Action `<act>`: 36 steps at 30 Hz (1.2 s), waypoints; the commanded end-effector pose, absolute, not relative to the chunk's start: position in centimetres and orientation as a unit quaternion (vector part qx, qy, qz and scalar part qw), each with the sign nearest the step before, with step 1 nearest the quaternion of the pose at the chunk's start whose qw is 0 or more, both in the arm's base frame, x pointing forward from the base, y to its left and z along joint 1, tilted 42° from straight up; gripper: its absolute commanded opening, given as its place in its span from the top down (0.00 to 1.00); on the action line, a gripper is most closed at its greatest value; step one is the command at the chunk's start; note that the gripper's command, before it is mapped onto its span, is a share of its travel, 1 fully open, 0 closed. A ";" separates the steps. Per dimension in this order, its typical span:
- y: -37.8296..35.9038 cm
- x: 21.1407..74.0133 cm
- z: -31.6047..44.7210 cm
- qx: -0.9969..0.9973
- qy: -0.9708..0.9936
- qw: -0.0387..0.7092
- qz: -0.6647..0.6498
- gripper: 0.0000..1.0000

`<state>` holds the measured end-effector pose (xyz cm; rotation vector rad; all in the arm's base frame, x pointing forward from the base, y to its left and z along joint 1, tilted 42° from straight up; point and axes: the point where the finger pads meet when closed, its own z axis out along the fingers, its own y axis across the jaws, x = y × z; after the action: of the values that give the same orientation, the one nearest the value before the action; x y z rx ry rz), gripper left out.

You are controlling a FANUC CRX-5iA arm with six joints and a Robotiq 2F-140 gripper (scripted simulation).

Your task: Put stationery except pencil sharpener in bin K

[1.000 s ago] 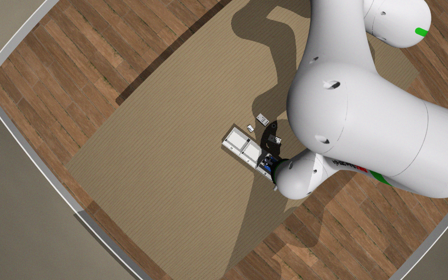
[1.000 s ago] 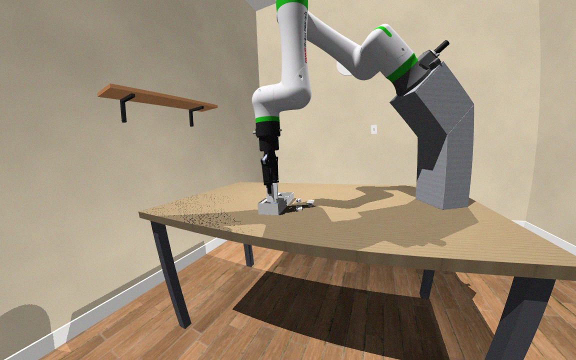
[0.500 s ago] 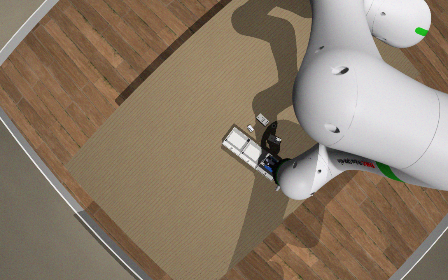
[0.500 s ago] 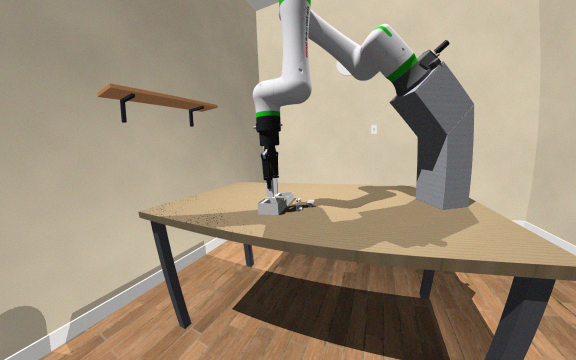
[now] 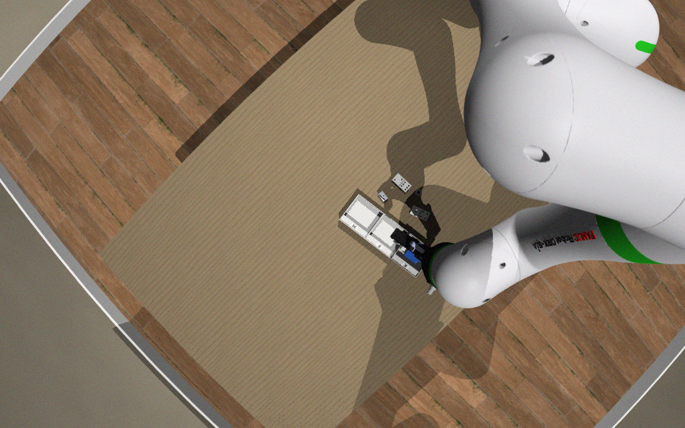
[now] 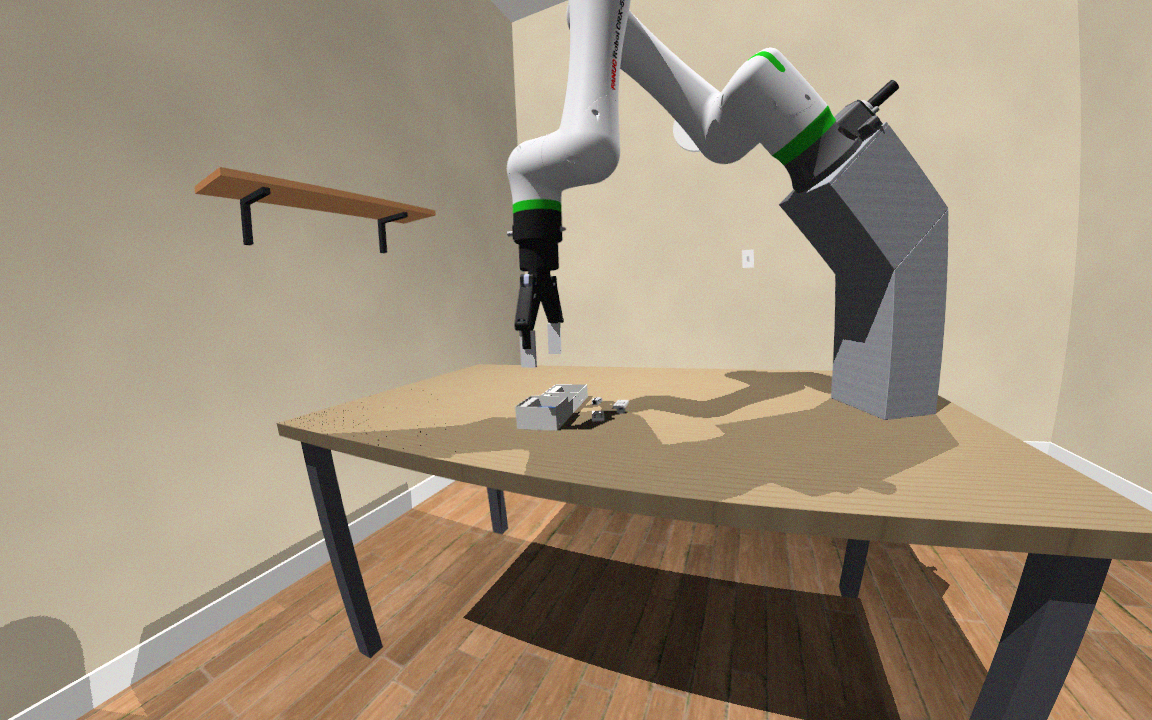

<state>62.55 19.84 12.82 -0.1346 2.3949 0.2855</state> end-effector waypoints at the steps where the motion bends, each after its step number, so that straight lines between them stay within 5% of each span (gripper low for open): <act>1: 19.4 61.6 14.1 -0.056 0.931 0.341 0.115 0.00; 36: 17.8 57.7 18.8 -0.056 0.931 0.341 0.115 0.00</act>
<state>57.65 17.79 18.79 -0.1470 2.4235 0.2994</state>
